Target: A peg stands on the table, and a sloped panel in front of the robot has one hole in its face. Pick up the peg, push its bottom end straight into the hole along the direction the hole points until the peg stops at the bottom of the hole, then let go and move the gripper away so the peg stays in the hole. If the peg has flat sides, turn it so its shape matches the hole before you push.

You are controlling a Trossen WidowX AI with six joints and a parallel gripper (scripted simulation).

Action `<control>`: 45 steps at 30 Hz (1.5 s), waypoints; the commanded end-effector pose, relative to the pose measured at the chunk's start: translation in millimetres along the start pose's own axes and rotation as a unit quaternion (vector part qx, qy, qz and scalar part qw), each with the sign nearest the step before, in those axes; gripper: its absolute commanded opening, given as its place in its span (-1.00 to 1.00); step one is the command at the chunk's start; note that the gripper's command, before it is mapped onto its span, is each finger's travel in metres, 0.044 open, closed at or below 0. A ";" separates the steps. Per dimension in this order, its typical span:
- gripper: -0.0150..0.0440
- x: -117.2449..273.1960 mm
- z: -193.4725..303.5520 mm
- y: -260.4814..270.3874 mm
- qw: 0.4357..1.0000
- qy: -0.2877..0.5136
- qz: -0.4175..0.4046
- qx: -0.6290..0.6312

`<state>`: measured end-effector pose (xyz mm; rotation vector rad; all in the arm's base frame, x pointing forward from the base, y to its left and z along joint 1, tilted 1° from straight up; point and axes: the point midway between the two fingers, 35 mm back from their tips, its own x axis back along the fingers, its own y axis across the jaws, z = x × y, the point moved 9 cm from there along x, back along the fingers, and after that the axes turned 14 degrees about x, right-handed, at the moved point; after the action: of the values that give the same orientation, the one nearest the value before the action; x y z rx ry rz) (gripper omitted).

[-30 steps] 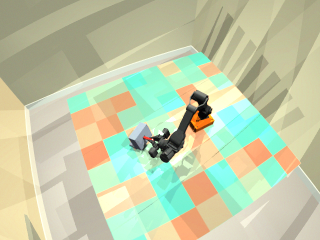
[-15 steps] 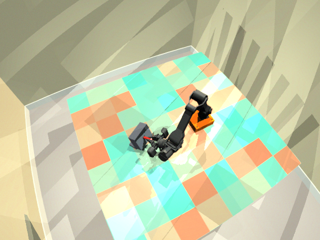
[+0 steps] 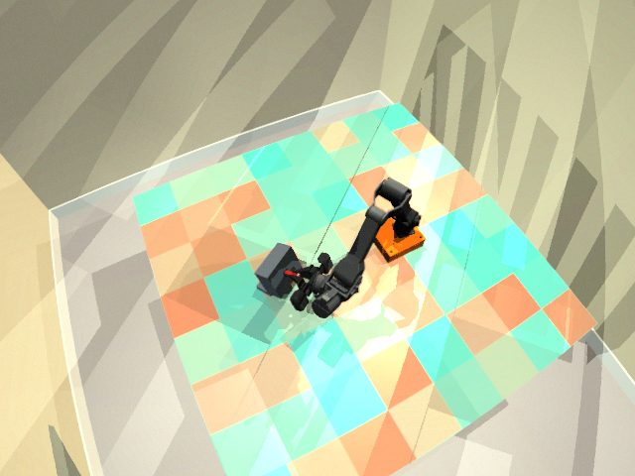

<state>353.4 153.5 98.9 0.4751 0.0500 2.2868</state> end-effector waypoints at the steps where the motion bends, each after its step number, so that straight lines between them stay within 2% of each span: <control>1: -0.49 -2.1 -2.6 -0.3 1.000 -0.003 0.000 0.005; 9: -0.49 -0.3 -0.1 0.1 1.000 0.000 0.000 0.000; 26: 1.00 2.2 -0.5 -0.5 1.000 -0.001 0.000 0.000; 45: 1.00 21.4 -3.1 -4.1 1.000 -0.008 0.002 0.002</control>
<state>343.9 168.0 103.6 0.4955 0.0407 2.2868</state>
